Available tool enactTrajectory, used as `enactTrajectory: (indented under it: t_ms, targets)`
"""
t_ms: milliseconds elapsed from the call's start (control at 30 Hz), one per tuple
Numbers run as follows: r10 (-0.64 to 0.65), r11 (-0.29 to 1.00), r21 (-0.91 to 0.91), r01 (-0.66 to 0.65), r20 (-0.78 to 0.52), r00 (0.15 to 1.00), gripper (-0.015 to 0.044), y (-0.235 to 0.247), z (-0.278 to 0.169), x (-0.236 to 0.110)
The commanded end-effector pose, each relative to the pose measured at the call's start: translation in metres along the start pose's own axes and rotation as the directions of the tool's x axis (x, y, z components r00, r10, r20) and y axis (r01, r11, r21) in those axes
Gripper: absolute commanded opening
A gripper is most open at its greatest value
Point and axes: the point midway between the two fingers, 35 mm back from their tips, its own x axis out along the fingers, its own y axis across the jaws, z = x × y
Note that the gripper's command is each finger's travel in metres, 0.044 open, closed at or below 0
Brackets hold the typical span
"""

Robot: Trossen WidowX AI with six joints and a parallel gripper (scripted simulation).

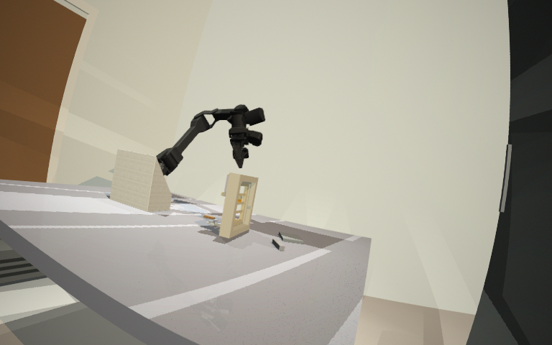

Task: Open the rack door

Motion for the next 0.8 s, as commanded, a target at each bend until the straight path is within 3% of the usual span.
enactTrajectory:
  t_ms: [0, 500, 767]
  targets:
    - [0.092, 0.995, 0.032, -0.09, -0.08, 0.992, 0.0293, 0.001, -0.007, 0.006]
    - [0.402, 0.909, 0.219, -0.353, -0.243, 0.883, 0.0293, 0.008, -0.022, 0.009]
    - [0.415, 0.903, 0.229, -0.364, -0.246, 0.876, 0.0293, 0.008, -0.023, 0.009]
